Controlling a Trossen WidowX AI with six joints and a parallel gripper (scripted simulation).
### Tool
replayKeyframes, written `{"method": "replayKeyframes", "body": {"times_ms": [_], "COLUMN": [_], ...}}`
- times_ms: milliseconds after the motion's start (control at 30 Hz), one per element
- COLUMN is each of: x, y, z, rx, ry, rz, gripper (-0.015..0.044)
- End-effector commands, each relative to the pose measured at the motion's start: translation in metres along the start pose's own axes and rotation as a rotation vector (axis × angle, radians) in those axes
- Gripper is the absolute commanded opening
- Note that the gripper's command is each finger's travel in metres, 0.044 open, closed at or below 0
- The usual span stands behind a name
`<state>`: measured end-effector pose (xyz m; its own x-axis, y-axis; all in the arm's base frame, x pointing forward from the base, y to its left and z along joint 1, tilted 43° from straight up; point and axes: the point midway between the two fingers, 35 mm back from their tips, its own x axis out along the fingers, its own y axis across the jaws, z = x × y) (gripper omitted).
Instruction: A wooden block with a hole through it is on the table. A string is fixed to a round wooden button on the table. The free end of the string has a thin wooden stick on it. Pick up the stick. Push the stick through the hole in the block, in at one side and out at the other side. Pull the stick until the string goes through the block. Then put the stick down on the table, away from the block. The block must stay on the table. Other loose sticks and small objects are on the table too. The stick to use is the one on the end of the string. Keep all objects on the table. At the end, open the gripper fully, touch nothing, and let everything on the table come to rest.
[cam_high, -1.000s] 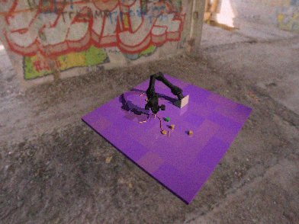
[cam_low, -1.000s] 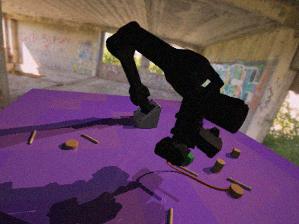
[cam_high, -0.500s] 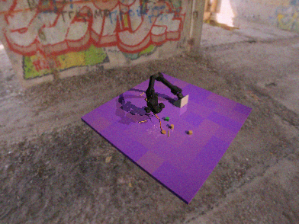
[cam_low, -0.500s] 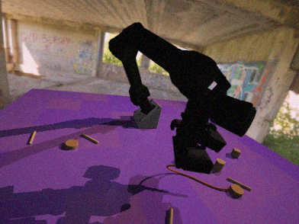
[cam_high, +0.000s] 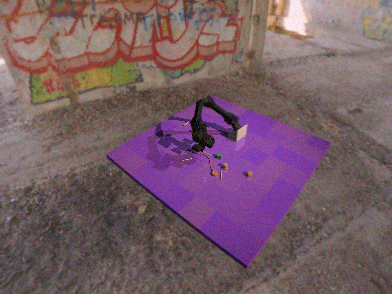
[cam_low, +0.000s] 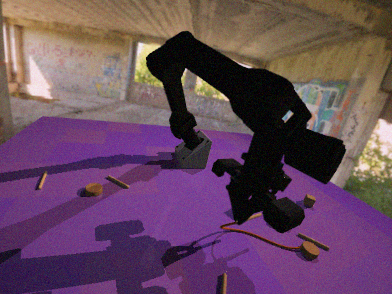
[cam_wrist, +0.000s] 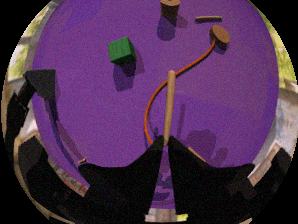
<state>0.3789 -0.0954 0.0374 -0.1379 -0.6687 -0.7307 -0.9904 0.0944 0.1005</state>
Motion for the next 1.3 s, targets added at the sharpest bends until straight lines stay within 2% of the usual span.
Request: {"method": "replayKeyframes", "body": {"times_ms": [0,167,1267], "x": [-0.001,-0.001,-0.001], "y": [-0.004,-0.007,-0.018], "z": [0.0,0.001,-0.033], "rx": [-0.126,-0.25,-0.249], "ry": [0.004,0.006,0.007], "rz": [-0.004,-0.004,-0.005], "gripper": [0.0,0.0,0.0]}}
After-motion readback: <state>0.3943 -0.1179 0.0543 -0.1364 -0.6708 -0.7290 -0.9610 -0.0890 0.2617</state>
